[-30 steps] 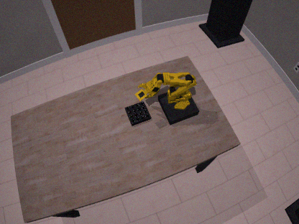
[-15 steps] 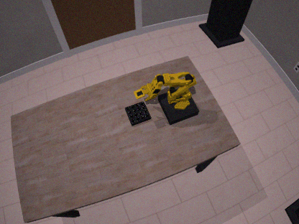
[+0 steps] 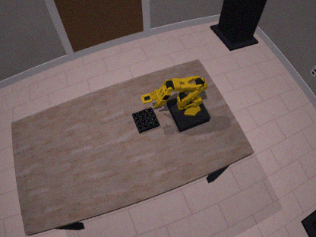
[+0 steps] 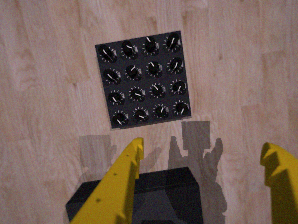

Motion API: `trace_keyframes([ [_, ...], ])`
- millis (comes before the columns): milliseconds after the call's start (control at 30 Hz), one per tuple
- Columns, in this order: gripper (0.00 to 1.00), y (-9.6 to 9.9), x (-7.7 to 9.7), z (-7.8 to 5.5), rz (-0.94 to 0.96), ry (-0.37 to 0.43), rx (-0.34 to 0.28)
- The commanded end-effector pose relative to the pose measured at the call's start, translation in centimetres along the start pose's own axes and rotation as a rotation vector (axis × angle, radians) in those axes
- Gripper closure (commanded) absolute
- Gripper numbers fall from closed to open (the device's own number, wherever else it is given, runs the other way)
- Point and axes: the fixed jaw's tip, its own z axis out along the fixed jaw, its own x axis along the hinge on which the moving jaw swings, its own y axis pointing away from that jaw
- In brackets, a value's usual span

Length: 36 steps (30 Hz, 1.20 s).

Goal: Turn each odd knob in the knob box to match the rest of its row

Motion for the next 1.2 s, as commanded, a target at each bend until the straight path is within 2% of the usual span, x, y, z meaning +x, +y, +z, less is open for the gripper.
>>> trace_keyframes([
  [0, 0.60, 0.31, 0.38, 0.14, 0.016, 0.012, -0.009],
  [1167, 0.60, 0.44, 0.50, 0.20, 0.029, 0.017, -0.012],
])
